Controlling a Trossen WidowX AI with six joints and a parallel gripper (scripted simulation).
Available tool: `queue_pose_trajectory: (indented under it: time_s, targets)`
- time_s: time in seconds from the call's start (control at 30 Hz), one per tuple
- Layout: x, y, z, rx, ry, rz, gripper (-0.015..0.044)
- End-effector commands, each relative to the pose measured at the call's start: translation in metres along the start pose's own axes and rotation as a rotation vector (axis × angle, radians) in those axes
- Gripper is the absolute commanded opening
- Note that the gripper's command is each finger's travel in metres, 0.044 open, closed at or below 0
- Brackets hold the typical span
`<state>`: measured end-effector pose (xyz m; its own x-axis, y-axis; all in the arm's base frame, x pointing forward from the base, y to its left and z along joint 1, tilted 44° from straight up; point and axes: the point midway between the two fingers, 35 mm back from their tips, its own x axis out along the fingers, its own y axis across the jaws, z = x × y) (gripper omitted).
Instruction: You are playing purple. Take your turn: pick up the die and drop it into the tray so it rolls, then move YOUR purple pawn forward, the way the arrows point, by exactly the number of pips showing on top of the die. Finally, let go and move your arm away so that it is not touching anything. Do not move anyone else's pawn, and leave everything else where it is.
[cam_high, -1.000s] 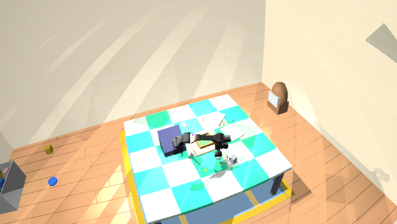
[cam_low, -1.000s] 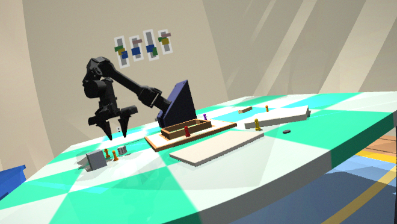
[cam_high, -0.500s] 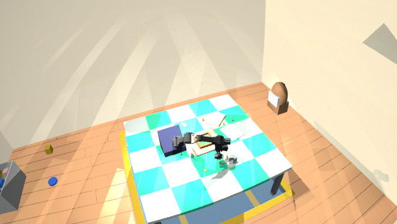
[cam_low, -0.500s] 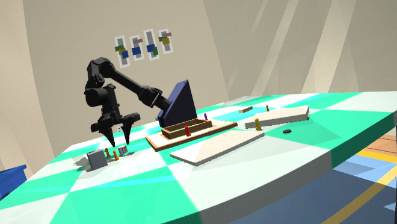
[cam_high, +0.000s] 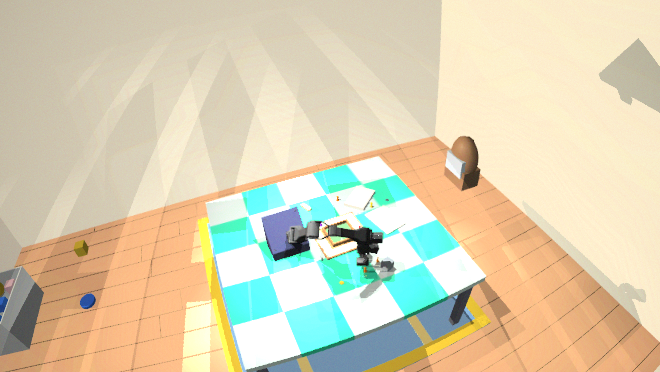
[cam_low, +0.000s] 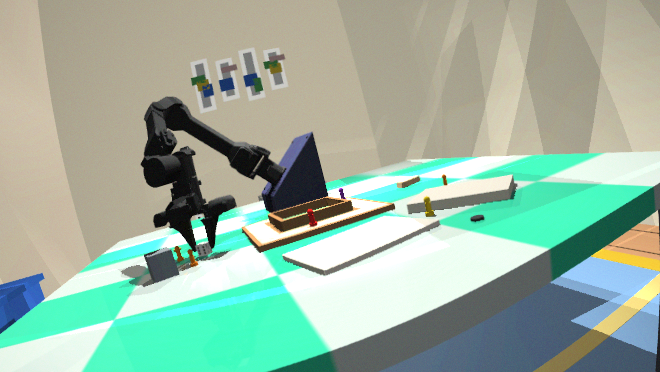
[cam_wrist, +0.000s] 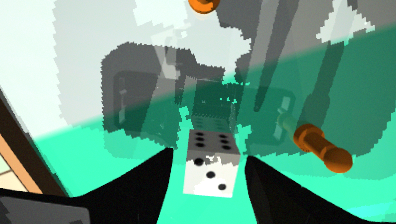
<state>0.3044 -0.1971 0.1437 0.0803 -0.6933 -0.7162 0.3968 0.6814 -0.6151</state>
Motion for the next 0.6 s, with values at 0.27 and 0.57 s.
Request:
queue_pose_trajectory:
  time_s: [0.27,0.57]
  targets:
    - [0.001,0.001,0.0,-0.004,-0.001,0.003,0.0045]
    - [-0.049,0.01,0.004,-0.002,0.006,0.015,0.0]
